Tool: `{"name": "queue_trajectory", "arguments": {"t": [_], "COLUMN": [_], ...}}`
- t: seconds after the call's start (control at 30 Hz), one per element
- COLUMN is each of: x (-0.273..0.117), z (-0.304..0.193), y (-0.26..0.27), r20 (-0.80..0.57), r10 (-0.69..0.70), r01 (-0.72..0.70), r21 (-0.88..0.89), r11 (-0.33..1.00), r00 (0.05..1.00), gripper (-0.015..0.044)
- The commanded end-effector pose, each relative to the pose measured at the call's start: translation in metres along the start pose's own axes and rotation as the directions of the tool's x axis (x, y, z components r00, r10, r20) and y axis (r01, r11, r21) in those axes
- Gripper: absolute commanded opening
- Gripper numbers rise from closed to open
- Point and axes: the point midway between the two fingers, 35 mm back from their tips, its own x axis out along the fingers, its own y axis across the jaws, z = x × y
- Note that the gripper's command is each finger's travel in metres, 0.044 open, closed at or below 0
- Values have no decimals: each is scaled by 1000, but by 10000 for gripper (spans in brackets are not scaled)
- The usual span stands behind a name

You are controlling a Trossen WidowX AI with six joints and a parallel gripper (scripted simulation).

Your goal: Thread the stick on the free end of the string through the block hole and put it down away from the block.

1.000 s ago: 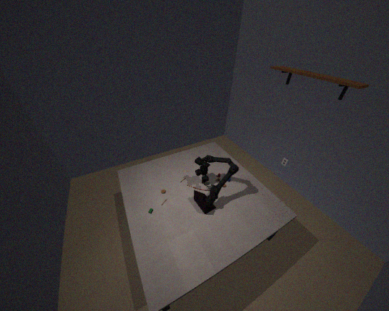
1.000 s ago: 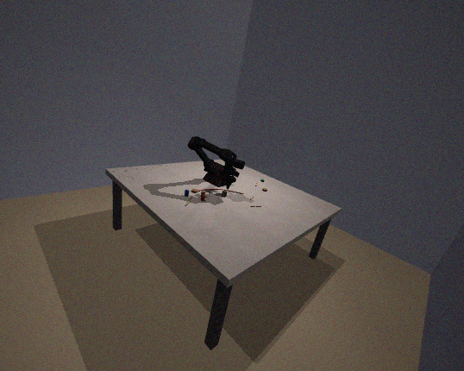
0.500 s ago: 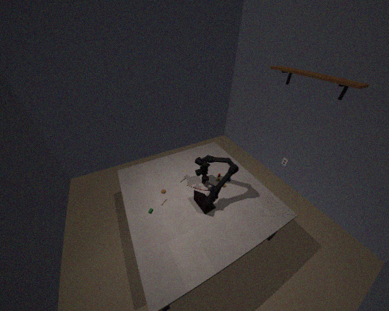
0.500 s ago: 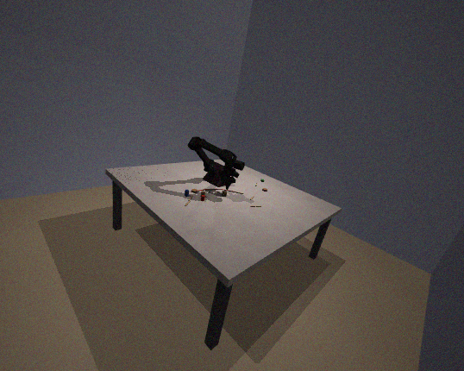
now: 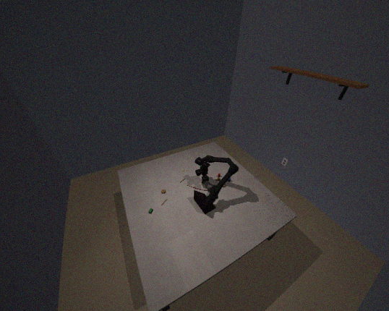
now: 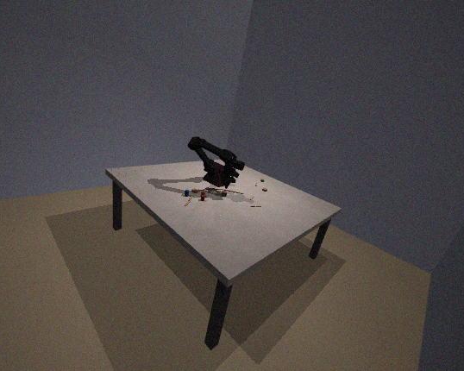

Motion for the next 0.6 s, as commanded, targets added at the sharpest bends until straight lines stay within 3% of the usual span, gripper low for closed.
{"name": "queue_trajectory", "arguments": {"t": [0.0,0.3,0.57], "x": [0,0,0], "z": [0,0,0], "y": [0,0,0], "r20": [0,0,0], "r10": [0,0,0], "r01": [0,0,0], "r21": [0,0,0], "r11": [1000,1000,1000], "r00": [1000,1000,1000], "gripper": [239,2,0]}}
